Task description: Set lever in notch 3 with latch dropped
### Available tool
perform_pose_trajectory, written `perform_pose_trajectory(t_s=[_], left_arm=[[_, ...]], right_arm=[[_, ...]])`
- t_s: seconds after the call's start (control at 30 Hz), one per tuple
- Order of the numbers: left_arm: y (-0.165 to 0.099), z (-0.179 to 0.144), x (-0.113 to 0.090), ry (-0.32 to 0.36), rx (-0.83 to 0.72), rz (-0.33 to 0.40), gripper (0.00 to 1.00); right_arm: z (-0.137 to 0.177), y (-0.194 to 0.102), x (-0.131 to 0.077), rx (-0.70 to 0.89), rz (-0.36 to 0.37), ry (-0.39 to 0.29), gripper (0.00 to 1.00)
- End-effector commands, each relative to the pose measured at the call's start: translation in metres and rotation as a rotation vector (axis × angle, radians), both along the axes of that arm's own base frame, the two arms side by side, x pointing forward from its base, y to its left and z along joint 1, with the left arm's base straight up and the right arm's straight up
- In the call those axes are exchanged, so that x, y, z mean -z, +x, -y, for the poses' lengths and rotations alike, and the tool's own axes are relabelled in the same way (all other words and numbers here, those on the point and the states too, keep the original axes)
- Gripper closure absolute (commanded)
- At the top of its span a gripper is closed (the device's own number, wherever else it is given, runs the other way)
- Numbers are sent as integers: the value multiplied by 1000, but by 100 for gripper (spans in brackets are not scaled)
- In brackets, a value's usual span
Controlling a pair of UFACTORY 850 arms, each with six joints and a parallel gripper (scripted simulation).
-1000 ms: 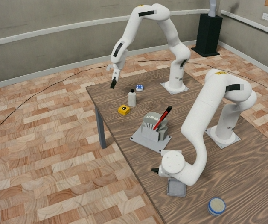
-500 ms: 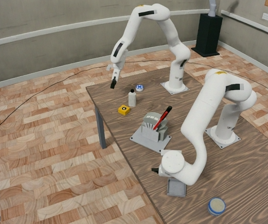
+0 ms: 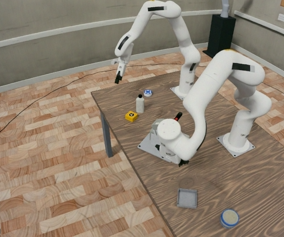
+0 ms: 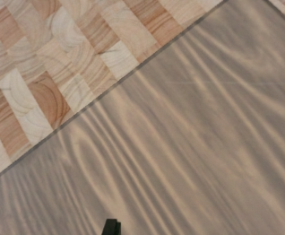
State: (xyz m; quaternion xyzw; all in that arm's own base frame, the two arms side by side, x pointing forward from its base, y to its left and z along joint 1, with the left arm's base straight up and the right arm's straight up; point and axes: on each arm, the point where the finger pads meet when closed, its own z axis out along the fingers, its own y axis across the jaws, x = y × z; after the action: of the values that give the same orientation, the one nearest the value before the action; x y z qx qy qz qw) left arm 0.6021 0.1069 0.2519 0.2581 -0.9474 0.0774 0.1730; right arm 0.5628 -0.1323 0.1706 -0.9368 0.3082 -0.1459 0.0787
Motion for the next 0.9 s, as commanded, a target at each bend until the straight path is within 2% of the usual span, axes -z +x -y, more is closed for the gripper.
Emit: perform_pose_trajectory(t_s=[0.0,0.4,0.47,0.5,0.6,0.87], left_arm=[[-12,42,-31,-4,221,97,0],[-56,122,-83,-16,701,237,0],[-56,122,-83,-16,701,237,0],[-69,139,-93,-18,820,268,0],[-81,152,-101,-20,916,292,0],[-124,192,-122,-26,1244,368,0]], right_arm=[[57,-23,-35,71,-8,27,0],[160,-98,-97,223,-34,56,0],[160,-98,-97,223,-34,56,0],[182,-121,-112,253,-42,59,0],[197,-142,-123,290,-53,61,0],[244,-218,-162,398,-92,66,0]])
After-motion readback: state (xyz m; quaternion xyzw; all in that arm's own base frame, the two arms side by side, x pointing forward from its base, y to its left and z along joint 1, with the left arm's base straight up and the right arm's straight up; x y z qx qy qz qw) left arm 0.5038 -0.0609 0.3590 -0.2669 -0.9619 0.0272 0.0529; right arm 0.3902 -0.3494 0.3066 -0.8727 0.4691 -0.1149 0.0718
